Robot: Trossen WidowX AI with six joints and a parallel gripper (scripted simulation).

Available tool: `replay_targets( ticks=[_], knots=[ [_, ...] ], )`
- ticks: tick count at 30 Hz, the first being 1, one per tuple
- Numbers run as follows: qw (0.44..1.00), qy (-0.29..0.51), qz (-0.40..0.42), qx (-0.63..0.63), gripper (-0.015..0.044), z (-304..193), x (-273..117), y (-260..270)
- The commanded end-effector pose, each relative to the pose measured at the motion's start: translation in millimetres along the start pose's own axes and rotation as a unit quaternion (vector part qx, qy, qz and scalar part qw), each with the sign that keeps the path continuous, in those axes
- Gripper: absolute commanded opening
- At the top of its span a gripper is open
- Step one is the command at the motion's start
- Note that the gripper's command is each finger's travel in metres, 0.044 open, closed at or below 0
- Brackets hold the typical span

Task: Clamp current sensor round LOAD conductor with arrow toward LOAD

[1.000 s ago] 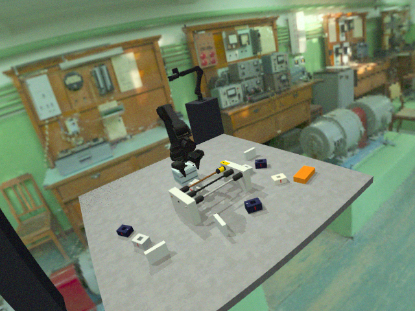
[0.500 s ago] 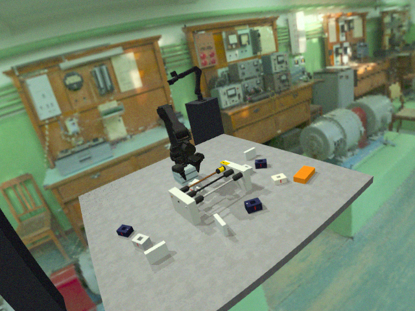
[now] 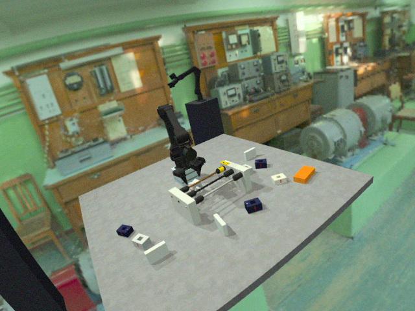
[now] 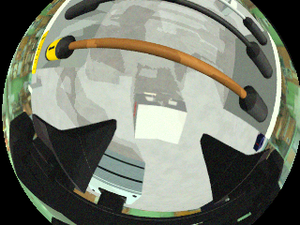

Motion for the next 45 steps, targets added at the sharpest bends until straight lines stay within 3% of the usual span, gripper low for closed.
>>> replay_targets(
  ticks=[1, 14, 22, 32, 38, 45],
  knots=[
    [1.0, 0.006, -0.001, -0.002, 0.044, -2.9, 10.4, 0.2],
    [1.0, 0.006, -0.001, -0.002, 0.044, -4.5, 22.2, 0.5],
    [1.0, 0.002, 0.0, 0.0, 0.023, -2.2, 18.7, 0.2],
    [1.0, 0.002, 0.0, 0.0, 0.0163, -2.2, 18.7, 0.2],
    [1.0, 0.002, 0.0, 0.0, 0.0006, 2.2, 1.7, -0.5],
    [1.0, 0.003, 0.0, -0.001, 0.0, 6.7, -36.6, -1.1]
  ],
)
Point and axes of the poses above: the point midway between the two fingers, 35 mm back from their tips, its own x axis out along the fingers, its own y axis across the jaws, z = x × y, the point moved 10 cm from there along -x, back along the fingers, and after that the axes turned 10 degrees about x, right-handed, at the moved point
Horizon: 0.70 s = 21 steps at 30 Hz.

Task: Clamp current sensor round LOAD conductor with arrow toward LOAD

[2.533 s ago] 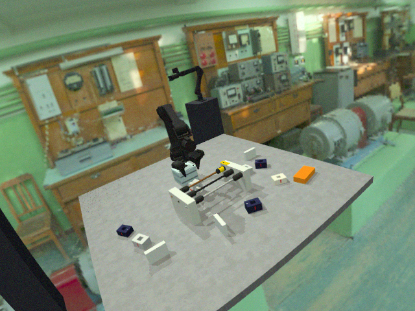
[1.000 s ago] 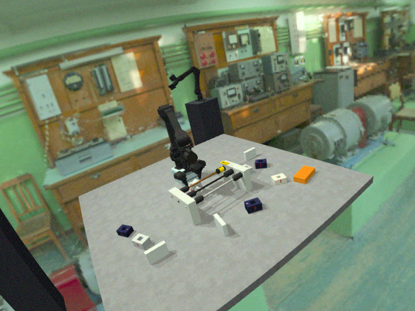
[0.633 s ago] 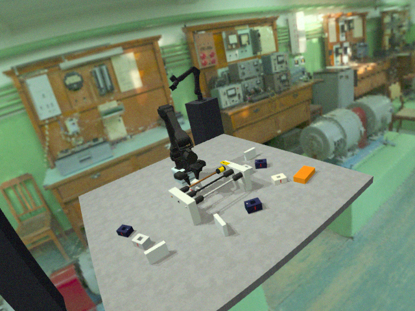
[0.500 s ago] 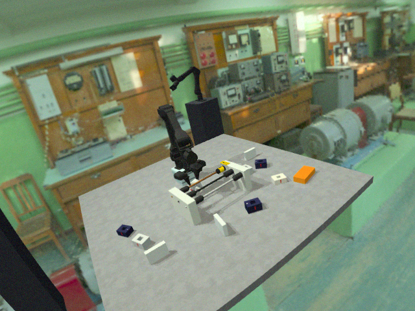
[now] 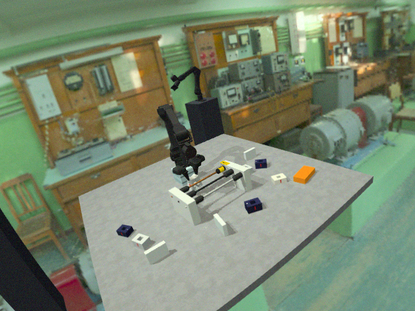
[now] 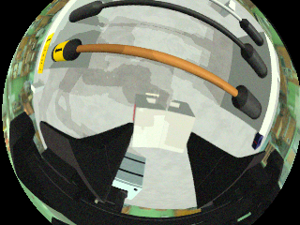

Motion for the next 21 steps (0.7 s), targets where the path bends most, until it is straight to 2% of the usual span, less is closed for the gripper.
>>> replay_targets(
  ticks=[1, 12, 21],
  knots=[
    [1.0, -0.004, -0.002, -0.001, 0.0, 2.7, -27.0, -0.5],
    [1.0, -0.002, -0.002, -0.002, 0.0, -6.6, -89.2, 1.2],
    [0.999, -0.001, -0.002, -0.046, 0.0, -3.5, -93.0, 1.4]
  ],
)
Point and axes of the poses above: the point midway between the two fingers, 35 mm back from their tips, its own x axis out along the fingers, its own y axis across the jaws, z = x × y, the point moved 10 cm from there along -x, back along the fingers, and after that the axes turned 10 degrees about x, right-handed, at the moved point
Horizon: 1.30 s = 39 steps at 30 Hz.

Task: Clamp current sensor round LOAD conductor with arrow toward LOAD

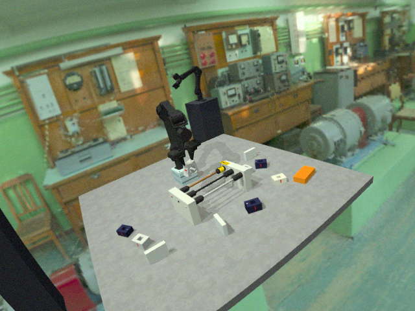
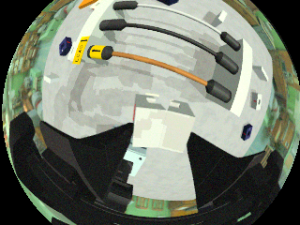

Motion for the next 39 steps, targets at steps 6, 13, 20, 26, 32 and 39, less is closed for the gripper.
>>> replay_targets(
  ticks=[6, 13, 20, 26, 32, 39],
  knots=[
    [0.99, -0.003, -0.003, -0.138, 0.0, 13.4, -4.0, -0.3],
    [0.965, -0.003, -0.003, -0.262, 0.0, 25.9, -3.1, -0.2],
    [0.924, -0.003, -0.004, -0.382, 0.0, 38.4, -1.6, 0.0],
    [0.877, -0.003, -0.004, -0.48, 0.0, 49.2, 0.1, 0.4],
    [0.82, -0.003, -0.004, -0.572, 0.0, 60.0, 2.2, 0.9],
    [0.76, -0.003, -0.005, -0.65, 0.0, 69.6, 4.5, 1.6]
  ],
)
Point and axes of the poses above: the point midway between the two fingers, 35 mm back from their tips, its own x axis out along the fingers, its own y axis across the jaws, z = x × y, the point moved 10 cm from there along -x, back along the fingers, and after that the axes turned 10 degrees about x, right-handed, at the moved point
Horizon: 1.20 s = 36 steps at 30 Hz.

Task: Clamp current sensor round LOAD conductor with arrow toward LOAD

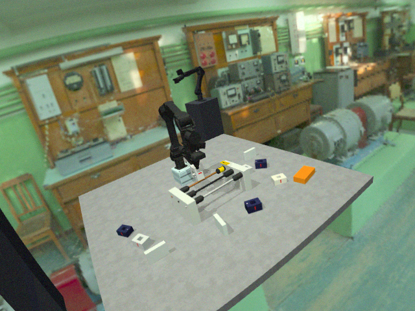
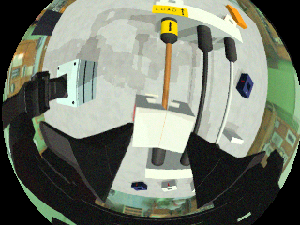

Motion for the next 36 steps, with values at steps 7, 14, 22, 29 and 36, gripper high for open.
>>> replay_targets(
  ticks=[7, 14, 22, 29, 36],
  knots=[
    [0.999, 0.0, -0.005, -0.051, 0.0, 2.1, 1.7, -6.1],
    [0.999, 0.0, -0.005, -0.051, 0.0, 2.2, 12.8, -7.1],
    [0.999, 0.0, -0.005, -0.051, 0.0, 2.3, 26.0, -7.7],
    [0.999, 0.0, -0.005, -0.051, 0.0, 2.3, 37.4, -7.6],
    [0.999, 0.0, -0.005, -0.051, 0.0, 2.2, 48.8, -7.1]
  ],
)
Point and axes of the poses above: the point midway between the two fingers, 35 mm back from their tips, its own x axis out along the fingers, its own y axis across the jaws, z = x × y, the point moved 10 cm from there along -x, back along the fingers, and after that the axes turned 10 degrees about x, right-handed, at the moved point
